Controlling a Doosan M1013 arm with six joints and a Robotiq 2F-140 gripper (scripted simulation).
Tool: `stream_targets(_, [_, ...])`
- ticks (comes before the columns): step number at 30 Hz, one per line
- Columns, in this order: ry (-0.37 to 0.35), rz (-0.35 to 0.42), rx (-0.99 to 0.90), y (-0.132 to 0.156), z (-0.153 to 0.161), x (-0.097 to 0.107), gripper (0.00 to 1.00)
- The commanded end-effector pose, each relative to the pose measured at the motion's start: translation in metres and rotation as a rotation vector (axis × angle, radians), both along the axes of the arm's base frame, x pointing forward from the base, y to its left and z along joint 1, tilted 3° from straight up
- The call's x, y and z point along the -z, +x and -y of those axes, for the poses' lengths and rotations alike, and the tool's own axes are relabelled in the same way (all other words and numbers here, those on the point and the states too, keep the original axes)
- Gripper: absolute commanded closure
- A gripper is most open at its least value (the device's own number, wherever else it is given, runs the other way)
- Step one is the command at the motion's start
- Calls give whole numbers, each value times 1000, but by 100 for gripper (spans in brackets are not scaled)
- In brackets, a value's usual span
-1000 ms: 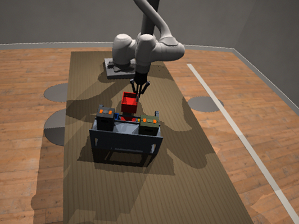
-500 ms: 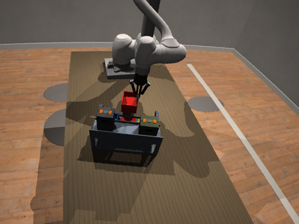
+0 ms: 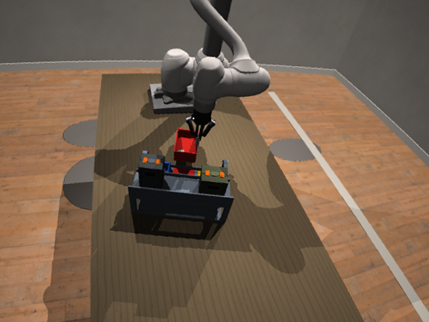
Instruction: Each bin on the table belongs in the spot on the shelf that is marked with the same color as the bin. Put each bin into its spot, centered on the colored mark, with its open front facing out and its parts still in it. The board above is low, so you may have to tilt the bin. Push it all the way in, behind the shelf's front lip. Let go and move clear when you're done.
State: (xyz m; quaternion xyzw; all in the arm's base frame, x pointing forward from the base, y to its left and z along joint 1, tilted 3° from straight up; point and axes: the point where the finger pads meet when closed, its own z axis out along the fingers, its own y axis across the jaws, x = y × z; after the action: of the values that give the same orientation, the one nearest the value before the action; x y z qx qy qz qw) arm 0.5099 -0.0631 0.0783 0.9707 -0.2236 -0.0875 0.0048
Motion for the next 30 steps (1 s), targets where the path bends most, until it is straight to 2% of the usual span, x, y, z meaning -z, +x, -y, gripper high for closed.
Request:
stream_targets(1, [8,-17,1,1,0,-1,90])
stream_targets(30, [15,-33,2,2,1,-2,90])
